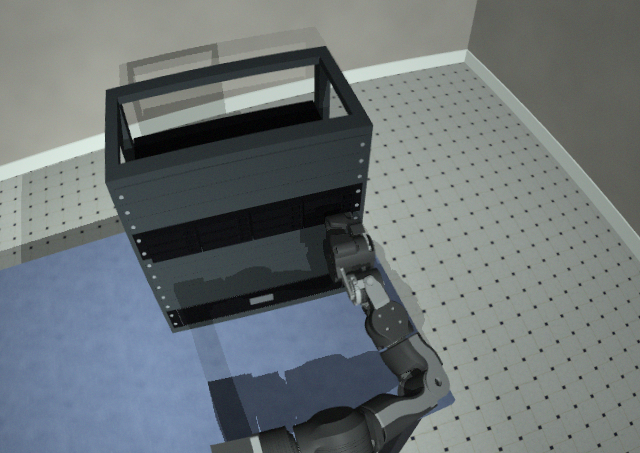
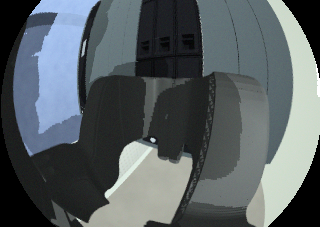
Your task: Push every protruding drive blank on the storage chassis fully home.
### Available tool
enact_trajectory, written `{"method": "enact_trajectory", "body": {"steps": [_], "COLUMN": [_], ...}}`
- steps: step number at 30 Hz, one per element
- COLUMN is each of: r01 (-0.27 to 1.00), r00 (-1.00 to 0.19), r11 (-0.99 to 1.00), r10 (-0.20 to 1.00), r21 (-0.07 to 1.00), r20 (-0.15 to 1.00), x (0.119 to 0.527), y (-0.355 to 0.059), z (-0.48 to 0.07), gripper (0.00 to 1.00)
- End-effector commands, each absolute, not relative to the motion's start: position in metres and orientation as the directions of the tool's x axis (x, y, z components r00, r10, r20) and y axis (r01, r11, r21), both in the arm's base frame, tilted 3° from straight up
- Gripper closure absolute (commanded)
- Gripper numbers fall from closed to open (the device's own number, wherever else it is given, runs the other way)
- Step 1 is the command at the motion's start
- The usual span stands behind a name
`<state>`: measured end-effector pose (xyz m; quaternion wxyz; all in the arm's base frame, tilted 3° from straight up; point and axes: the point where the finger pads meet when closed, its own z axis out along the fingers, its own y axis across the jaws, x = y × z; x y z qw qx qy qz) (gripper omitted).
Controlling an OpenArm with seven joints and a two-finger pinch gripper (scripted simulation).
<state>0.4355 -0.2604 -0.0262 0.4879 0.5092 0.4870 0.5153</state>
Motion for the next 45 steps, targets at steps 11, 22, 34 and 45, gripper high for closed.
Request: {"method": "enact_trajectory", "body": {"steps": [11,22,34,45], "r01": [-0.006,-0.006,-0.006,-0.005], "r00": [-0.012,-0.013,-0.013,-0.011], "r11": [-0.045,-0.045,-0.045,-0.045], "r10": [0.999,0.999,0.999,0.999], "r21": [0.999,0.999,0.999,0.999], "r20": [0.045,0.045,0.045,0.045], "x": [0.4363,0.4366,0.4371,0.4394], "y": [-0.2584,-0.2575,-0.2561,-0.2569], "z": [-0.0259,-0.026,-0.0261,-0.0266], "gripper": [1.0,1.0,1.0,1.0]}}
